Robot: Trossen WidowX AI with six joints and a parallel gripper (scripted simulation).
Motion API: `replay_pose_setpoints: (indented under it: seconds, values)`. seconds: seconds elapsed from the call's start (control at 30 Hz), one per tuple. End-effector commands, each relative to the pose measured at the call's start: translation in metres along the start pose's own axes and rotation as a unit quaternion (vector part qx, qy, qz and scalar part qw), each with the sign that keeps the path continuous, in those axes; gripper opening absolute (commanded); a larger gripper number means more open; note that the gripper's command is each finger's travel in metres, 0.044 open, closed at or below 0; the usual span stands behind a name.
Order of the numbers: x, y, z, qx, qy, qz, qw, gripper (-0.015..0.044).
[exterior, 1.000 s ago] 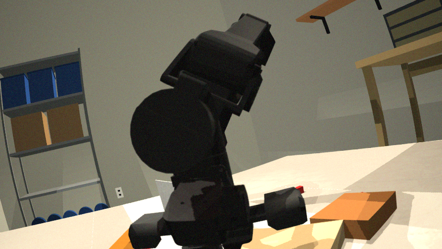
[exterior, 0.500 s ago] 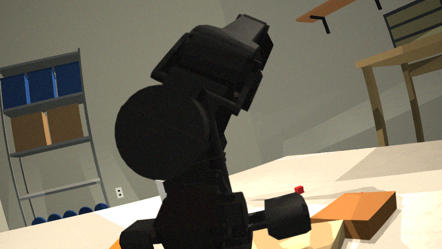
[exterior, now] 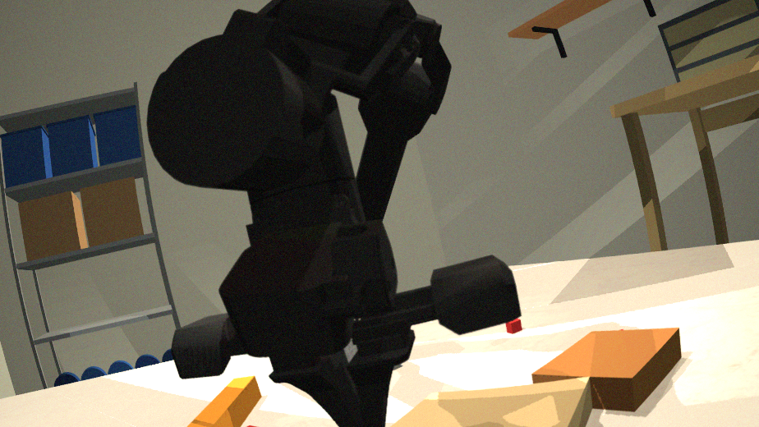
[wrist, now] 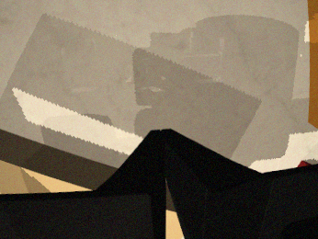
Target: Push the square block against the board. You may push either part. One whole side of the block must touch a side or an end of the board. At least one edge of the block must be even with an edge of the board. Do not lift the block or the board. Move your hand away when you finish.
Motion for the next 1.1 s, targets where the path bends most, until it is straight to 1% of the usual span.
replay_pose_setpoints:
  seconds: [0.0,0.13,0.5,0.73,0.8,0.87,0.9,1.07]
  values:
    - [0.001,0.000,0.010,0.001,0.003,0.004,1.000,0.0000]
    - [0.000,0.004,0.010,0.001,0.003,-0.020,1.000,0.0000]
    - [-0.008,0.033,0.009,0.001,0.004,-0.201,0.980,0.0000]
    - [-0.008,0.035,0.009,0.001,0.004,-0.211,0.977,0.0000]
    - [-0.008,0.034,-0.003,0.001,0.004,-0.213,0.977,0.0000]
    - [-0.009,0.035,-0.034,0.001,0.003,-0.217,0.976,0.0000]
    - [-0.009,0.036,-0.043,0.001,0.003,-0.218,0.976,0.0000]
    - [-0.009,0.036,-0.046,0.001,0.003,-0.218,0.976,0.0000]
Point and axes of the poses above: the point midway between the two fingers, 35 mm back from their tips, its own z axis back along the fingers, its own x axis across the jaws, y = z × x, the point moved 7 cm from there along z, back along the fingers, and after that the axes turned 10 degrees about z, right-handed, at the moved point
